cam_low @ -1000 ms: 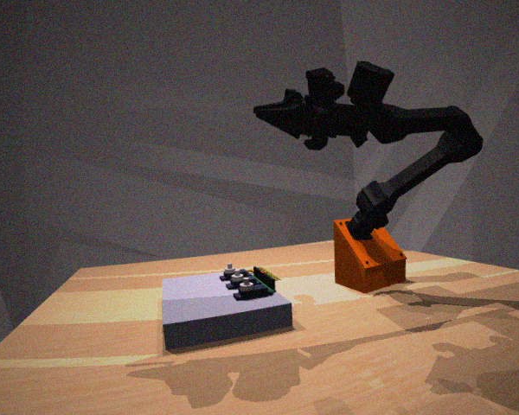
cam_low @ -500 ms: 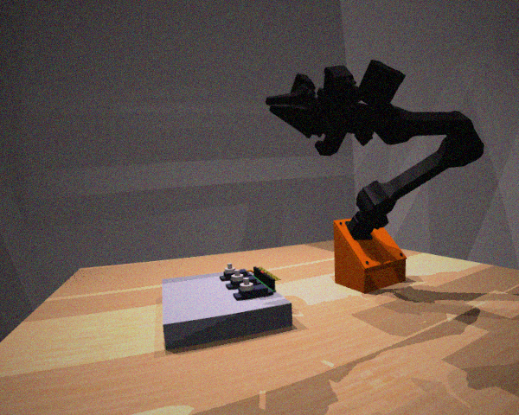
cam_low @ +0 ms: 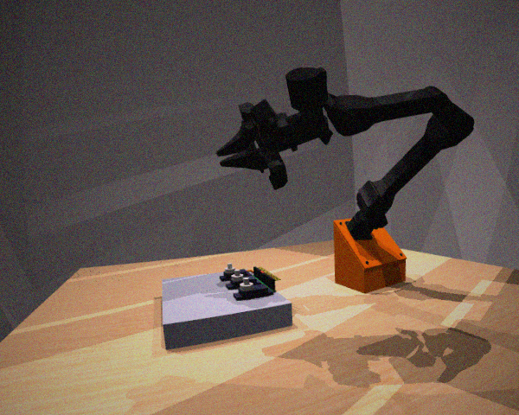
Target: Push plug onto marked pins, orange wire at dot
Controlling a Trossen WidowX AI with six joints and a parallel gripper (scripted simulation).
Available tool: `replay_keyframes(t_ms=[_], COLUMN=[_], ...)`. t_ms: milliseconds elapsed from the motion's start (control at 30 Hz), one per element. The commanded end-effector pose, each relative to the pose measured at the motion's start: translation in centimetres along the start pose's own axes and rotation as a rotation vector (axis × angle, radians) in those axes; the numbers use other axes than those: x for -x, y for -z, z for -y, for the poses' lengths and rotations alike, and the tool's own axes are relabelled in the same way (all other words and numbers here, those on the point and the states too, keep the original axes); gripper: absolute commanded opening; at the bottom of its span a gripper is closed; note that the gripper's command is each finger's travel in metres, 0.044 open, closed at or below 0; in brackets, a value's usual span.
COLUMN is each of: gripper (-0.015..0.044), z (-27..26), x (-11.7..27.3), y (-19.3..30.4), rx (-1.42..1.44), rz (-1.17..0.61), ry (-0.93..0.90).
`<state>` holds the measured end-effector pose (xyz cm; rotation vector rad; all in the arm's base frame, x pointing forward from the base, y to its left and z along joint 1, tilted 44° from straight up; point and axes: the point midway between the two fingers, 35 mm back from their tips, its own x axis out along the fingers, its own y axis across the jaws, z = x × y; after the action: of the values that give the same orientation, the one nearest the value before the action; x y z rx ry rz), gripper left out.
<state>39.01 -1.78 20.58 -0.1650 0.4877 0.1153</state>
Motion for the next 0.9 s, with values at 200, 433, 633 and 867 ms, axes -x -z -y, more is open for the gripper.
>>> replay_keyframes(t_ms=[200, 433, 633, 867], gripper=[0.0115, 0.0115, 0.0115, 0.0115], z=[0.6, 0.7, 0.5, -0.1], x=[-5.3, -8.0, -9.5, -10.3], y=[6.7, 12.4, 17.4, 23.2], rx=[0.034, 0.017, -0.026, -0.113], rz=[-0.294, -0.485, -0.627, -0.762], ry=[-0.152, -0.294, -0.434, -0.612])
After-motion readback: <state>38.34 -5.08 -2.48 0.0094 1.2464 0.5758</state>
